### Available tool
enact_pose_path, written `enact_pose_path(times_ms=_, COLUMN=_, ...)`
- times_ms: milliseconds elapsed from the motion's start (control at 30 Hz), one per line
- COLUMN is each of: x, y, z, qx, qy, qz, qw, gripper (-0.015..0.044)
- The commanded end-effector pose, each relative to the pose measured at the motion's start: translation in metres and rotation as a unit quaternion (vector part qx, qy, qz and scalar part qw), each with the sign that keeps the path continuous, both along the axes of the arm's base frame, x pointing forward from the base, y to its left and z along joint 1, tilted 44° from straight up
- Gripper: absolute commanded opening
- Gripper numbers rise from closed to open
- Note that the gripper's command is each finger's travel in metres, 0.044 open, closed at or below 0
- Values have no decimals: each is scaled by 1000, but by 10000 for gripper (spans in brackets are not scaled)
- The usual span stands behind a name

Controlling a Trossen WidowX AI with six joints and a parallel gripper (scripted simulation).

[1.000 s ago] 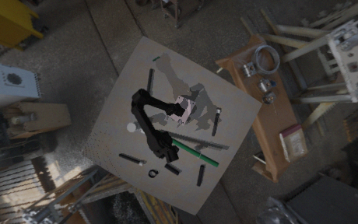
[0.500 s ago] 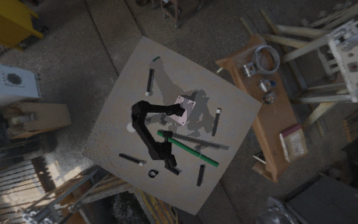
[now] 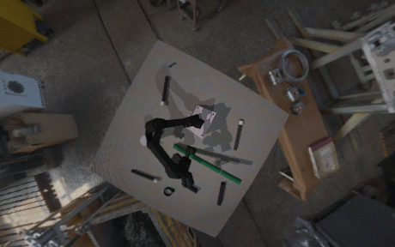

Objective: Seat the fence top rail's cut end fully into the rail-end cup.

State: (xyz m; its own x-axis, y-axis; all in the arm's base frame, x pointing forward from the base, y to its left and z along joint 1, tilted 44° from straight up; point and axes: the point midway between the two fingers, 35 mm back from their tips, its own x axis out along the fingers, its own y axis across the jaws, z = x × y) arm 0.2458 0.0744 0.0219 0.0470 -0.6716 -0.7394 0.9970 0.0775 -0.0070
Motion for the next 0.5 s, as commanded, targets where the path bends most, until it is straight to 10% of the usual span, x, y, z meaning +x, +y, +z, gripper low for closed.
enact_pose_path(times_ms=0, x=-2, y=-19, z=-18, qx=-7, qy=7, qz=-3, qw=1000, gripper=440)
enact_pose_path(times_ms=467, x=-1, y=-32, z=-32, qx=-7, qy=7, qz=-3, qw=1000, gripper=440)
